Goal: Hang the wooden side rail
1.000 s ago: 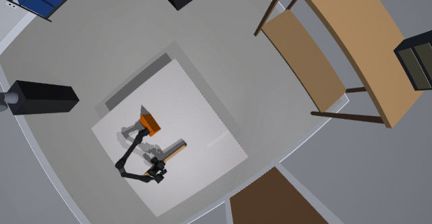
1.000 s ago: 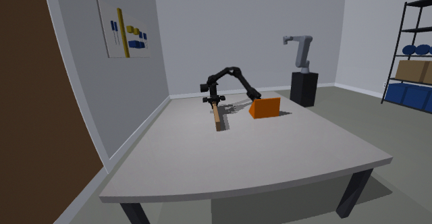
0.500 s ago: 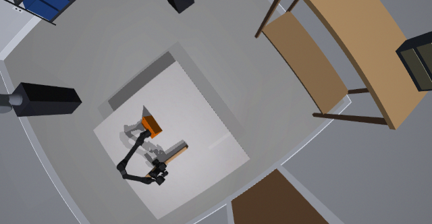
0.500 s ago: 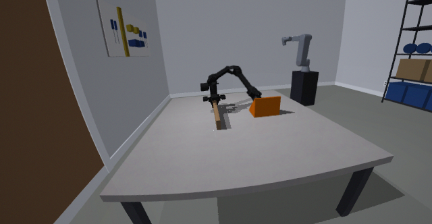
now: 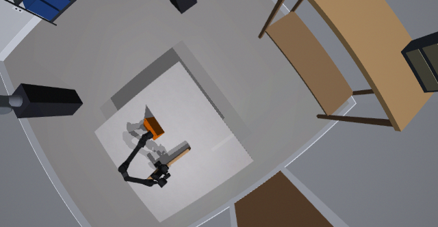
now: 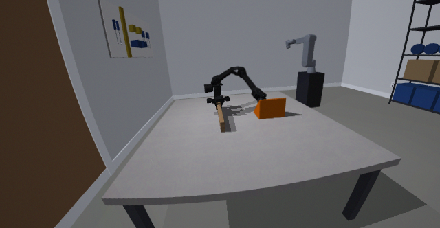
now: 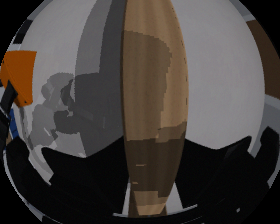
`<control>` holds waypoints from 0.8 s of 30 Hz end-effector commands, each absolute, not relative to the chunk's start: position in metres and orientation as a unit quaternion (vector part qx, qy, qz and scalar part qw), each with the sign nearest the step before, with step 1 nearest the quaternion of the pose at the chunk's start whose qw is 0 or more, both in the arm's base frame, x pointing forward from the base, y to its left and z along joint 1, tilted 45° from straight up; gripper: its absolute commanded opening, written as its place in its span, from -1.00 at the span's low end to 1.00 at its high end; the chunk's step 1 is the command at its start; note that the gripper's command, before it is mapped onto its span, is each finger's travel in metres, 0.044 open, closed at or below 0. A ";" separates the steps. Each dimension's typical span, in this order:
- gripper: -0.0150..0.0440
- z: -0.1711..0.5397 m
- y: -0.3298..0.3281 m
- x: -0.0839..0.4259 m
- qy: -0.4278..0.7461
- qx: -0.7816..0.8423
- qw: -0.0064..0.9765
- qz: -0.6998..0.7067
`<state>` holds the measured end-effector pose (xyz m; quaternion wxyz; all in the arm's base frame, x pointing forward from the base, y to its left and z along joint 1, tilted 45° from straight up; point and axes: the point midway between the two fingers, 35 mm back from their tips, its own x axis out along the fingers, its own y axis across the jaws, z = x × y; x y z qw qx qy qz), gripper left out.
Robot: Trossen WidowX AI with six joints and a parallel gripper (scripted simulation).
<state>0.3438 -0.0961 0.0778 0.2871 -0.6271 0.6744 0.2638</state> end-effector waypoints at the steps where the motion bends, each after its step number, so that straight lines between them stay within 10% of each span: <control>1: -0.49 0.079 -0.096 0.346 0.673 -0.631 0.286 0.259; 7: -0.49 0.078 -0.097 0.346 0.673 -0.631 0.286 0.259; 24: 1.00 0.096 -0.077 0.345 0.673 -0.630 0.287 0.261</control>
